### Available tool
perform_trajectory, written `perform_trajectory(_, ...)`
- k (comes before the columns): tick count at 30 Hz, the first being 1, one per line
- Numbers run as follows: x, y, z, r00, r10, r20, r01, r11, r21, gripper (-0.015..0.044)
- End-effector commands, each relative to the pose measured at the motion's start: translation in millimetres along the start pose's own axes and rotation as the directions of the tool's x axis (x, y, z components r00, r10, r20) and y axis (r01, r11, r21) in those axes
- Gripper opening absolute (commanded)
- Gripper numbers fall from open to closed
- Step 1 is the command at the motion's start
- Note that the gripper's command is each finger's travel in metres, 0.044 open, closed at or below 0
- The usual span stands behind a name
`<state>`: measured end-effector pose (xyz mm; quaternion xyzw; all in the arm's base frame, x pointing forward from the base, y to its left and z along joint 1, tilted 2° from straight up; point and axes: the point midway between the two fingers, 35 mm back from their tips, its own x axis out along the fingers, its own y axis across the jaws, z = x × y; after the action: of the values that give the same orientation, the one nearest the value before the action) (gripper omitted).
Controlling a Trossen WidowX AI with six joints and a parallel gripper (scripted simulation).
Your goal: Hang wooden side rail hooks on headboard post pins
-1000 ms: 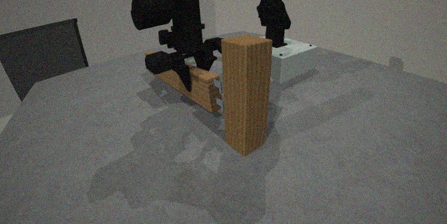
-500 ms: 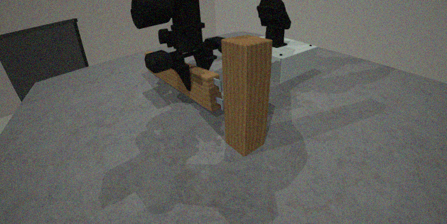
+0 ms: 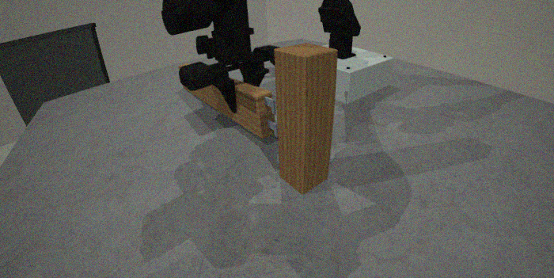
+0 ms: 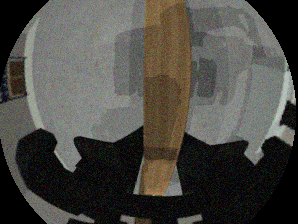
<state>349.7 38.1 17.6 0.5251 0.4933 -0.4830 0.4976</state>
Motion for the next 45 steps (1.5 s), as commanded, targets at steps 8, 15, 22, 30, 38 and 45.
perform_trajectory(8, -1.7, 4.9, -1.4, 1.0, 0.012, 0.003, -0.012, 1.0, -0.001, 0.0)
perform_trajectory(15, -0.9, 5.7, -2.2, 1.0, 0.012, 0.003, -0.012, 1.0, -0.001, 0.0)
perform_trajectory(22, -0.2, 6.5, -2.9, 1.0, 0.012, 0.003, -0.012, 1.0, -0.001, 0.0)
perform_trajectory(30, -1.0, 7.5, -3.9, 1.0, 0.012, 0.003, -0.012, 1.0, -0.001, 0.0)
perform_trajectory(38, -1.2, 8.4, -4.8, 1.0, 0.013, 0.002, -0.013, 1.0, -0.001, 0.0)
perform_trajectory(45, -0.4, 7.9, -5.6, 1.0, 0.013, 0.002, -0.013, 1.0, -0.001, 0.0)
